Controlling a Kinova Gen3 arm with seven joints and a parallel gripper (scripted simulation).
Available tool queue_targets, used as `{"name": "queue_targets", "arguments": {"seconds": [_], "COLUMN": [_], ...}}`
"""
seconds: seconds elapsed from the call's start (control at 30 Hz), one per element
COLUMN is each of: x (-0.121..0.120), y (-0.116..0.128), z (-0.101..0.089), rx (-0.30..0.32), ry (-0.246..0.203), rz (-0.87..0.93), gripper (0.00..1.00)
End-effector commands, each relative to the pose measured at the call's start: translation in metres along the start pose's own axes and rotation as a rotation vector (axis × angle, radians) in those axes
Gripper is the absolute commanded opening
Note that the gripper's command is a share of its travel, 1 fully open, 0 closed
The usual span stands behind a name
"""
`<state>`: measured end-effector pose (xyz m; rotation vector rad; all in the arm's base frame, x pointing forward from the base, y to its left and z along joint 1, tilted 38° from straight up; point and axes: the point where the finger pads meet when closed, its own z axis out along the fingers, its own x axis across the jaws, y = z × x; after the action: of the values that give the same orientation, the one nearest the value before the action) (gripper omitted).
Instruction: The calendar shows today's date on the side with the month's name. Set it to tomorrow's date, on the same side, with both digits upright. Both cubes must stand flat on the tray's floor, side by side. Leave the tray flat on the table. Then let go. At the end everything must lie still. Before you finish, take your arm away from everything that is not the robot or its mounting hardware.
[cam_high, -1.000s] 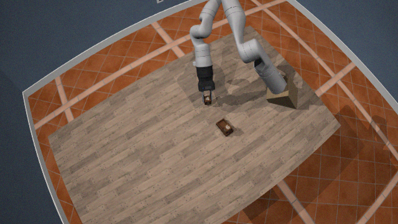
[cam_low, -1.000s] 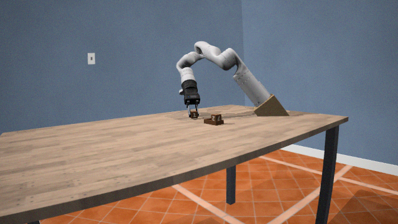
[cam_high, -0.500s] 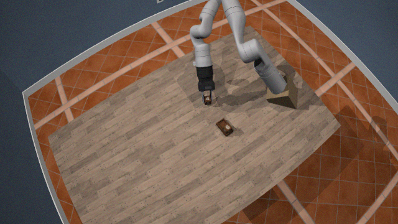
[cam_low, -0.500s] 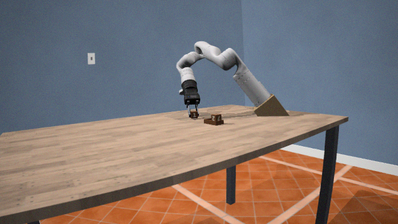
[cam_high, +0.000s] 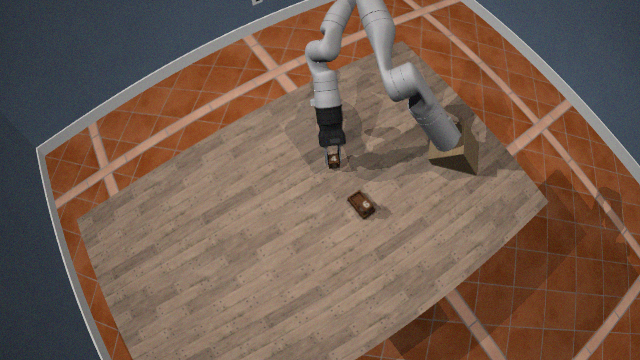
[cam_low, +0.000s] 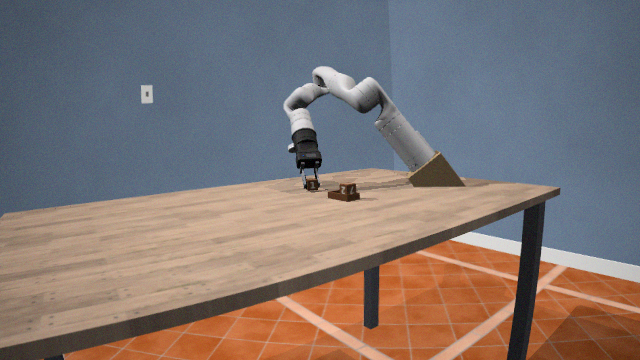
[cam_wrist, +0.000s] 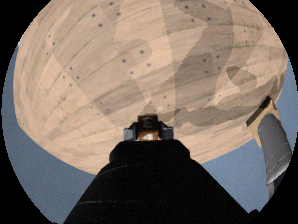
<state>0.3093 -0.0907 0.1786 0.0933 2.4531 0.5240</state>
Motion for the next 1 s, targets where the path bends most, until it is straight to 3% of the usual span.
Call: {"name": "queue_targets", "arguments": {"seconds": [0.0,0.97], "x": [0.0000,0.0000], "y": [-0.0002,-0.0031], "z": [0.0005,0.0033], "rx": [0.000,0.000], "ry": [0.000,0.000], "rz": [0.000,0.000], "gripper": [0.60,0.60]}}
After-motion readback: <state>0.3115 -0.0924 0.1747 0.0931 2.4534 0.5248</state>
